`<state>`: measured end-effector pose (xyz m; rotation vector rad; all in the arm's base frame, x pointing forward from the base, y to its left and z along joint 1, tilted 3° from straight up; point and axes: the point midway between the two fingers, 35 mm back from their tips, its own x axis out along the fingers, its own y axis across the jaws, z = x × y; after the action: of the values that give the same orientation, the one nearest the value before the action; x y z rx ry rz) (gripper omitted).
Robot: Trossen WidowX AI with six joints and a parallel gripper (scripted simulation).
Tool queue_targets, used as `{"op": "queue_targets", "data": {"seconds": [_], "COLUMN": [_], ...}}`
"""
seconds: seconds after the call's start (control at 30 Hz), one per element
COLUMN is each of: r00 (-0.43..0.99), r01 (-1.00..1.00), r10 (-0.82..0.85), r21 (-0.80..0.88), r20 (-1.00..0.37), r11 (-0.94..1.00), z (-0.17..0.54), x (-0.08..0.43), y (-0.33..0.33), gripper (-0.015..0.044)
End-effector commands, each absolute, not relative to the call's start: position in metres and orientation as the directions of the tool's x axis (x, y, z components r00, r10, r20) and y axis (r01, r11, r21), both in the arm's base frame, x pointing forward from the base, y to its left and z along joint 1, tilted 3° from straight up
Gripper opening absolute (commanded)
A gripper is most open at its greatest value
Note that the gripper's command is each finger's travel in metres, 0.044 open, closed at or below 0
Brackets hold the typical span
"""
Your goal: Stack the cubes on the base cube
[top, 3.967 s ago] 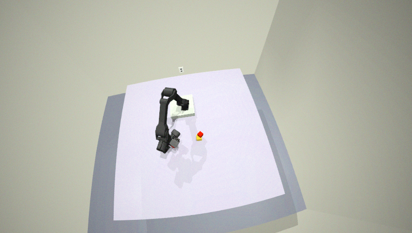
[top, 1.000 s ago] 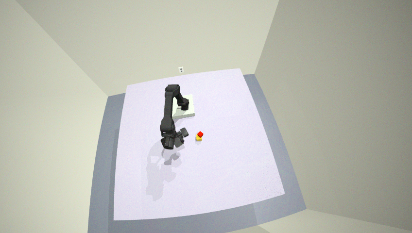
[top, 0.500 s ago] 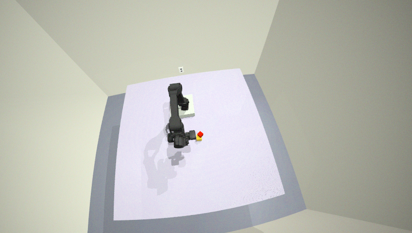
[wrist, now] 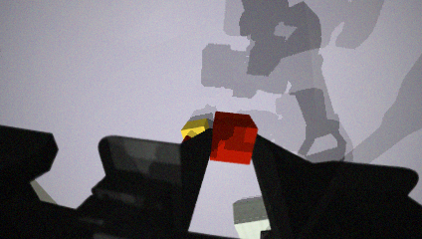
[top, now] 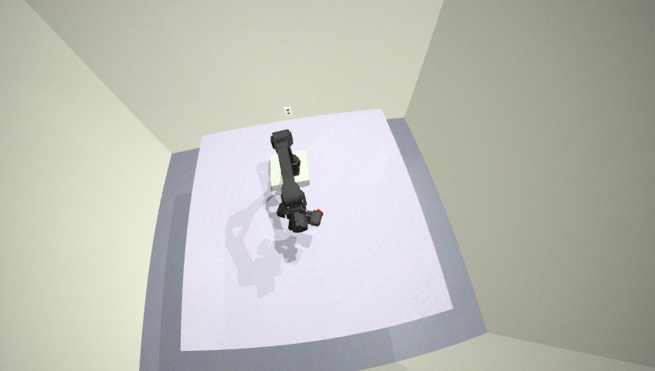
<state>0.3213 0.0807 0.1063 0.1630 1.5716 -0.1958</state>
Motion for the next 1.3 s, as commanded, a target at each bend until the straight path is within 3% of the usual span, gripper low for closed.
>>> {"op": "queue_targets", "data": {"seconds": [0.0, 0.43, 1.27], "r00": [-0.015, -0.018, -0.018], "r01": [0.338, 0.615, 0.626], "r10": [-0.016, -0.014, -0.014], "r21": [-0.020, -0.022, -0.022], "r20": [-1.000, -1.000, -1.000], "r11": [0.941, 0.788, 0.780], "z": [0.105, 0.103, 0.072], "x": [0.314, 0.295, 0.293], "y": [0.093, 0.125, 0.123], "gripper": [0.0105, 0.0105, 0.0105]}}
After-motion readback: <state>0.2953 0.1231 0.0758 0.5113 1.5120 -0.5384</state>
